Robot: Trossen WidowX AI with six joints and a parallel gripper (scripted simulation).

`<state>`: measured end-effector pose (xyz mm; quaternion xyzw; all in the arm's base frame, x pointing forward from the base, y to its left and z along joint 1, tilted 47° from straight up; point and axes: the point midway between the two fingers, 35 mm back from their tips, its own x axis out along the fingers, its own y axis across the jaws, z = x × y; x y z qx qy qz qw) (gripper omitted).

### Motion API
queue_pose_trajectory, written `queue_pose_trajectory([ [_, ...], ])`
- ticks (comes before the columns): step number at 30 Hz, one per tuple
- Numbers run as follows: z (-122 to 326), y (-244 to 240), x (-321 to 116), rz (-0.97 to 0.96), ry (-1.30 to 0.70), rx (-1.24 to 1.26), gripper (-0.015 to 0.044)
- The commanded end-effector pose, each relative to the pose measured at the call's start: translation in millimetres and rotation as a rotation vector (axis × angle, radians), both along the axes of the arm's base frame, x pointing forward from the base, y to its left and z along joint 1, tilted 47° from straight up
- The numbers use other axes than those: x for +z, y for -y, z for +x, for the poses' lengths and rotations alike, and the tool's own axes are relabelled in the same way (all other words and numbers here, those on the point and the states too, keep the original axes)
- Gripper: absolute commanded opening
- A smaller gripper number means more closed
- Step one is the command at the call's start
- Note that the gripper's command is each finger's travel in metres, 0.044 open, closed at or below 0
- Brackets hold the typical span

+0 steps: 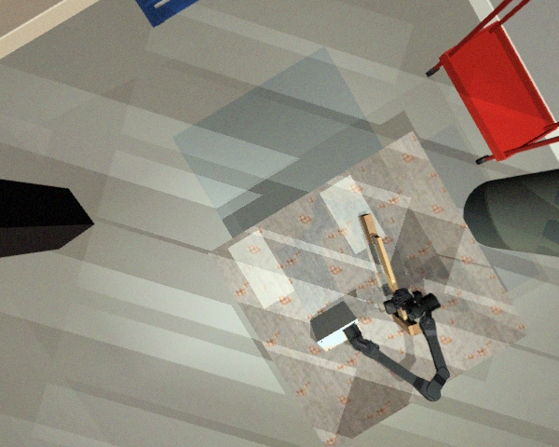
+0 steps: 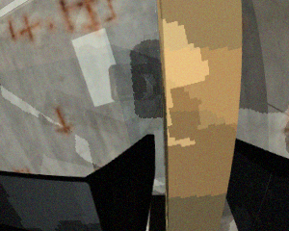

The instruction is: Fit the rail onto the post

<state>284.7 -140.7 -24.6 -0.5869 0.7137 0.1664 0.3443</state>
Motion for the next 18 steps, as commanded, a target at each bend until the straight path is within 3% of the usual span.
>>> queue_pose_trajectory([
  [1,0,0,0,0.000,-0.001,0.000,0.0263],
  [8,0,0,0,0.000,-0.001,0.000,0.0440],
  [15,1,-2,0,0.000,-0.001,0.000,0.0440],
  [18,9,-32,-1,0.002,0.000,0.003,0.0440],
])
